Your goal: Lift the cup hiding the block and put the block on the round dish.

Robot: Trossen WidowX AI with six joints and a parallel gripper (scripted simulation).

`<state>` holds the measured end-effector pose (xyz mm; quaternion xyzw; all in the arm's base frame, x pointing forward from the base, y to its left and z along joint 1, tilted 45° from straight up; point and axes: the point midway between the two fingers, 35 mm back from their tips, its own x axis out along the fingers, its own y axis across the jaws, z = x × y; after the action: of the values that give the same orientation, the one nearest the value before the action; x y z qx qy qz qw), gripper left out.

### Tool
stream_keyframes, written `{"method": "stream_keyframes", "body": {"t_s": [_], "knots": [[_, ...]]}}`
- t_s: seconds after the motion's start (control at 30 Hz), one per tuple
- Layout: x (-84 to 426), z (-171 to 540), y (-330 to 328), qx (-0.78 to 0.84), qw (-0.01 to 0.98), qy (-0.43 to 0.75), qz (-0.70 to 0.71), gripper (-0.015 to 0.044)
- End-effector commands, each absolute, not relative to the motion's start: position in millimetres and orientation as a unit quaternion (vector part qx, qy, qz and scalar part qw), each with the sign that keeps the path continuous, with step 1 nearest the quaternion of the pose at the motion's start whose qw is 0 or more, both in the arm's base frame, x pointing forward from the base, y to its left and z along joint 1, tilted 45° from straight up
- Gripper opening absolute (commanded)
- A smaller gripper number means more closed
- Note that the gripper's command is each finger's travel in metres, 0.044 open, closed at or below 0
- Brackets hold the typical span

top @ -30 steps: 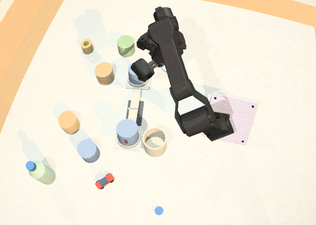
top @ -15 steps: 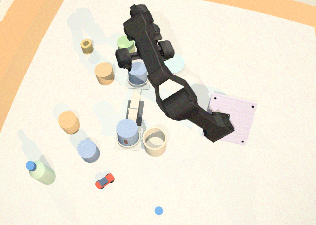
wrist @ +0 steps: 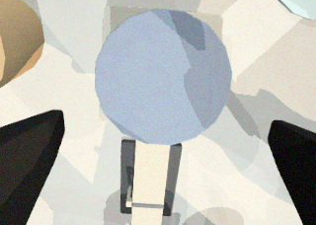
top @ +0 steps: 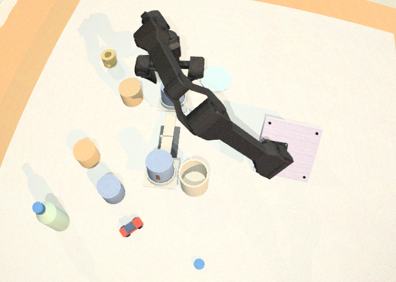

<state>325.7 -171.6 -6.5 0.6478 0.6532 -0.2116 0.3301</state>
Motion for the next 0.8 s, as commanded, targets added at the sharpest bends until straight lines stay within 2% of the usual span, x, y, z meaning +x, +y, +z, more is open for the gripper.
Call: {"method": "stream_keyframes", "body": {"t_s": [0.0,0.77], "knots": [[328.5,-8.0,-175.3,0.649,0.326,0.649,-0.226,0.0440],[331.9,-34.7,-150.0,0.649,0.326,0.649,-0.226,0.0440]]}}
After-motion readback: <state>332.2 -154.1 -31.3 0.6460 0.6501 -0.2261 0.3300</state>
